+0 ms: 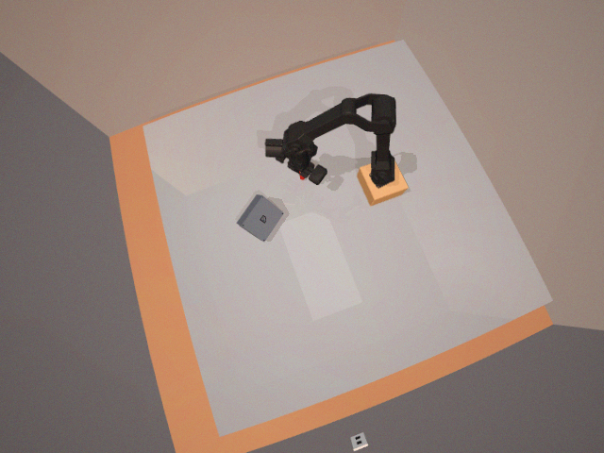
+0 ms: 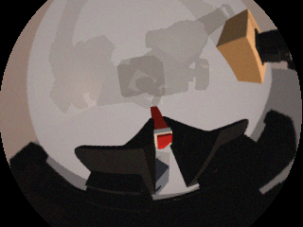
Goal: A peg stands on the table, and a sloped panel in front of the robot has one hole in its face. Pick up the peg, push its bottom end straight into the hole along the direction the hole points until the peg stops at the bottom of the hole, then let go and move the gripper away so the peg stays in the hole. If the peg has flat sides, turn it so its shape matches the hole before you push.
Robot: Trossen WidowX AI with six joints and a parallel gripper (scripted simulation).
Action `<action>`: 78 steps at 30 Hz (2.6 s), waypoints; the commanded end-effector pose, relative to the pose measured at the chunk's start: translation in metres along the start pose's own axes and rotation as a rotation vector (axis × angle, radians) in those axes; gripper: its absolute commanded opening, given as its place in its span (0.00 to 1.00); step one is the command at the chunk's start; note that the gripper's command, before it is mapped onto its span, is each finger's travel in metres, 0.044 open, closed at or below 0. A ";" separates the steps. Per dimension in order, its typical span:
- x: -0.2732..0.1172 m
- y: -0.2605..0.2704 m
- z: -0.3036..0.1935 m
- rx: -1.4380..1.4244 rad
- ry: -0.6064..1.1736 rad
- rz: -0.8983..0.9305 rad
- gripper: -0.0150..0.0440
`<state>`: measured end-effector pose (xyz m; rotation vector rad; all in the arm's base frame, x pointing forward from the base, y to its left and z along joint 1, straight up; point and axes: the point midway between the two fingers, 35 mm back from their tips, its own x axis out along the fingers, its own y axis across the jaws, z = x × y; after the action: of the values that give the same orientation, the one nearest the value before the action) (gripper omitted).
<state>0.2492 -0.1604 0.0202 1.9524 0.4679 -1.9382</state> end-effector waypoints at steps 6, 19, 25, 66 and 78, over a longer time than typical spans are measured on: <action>-0.045 0.003 -0.001 0.002 0.010 0.009 0.25; -0.065 0.003 -0.004 -0.038 -0.002 0.021 0.25; -0.066 0.003 -0.011 -0.093 -0.019 0.037 0.25; -0.070 -0.002 -0.058 -0.462 -0.135 0.155 0.25; -0.072 -0.006 -0.073 -0.568 -0.169 0.191 0.25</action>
<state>0.3059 -0.1228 0.0906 1.4371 0.6670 -1.6288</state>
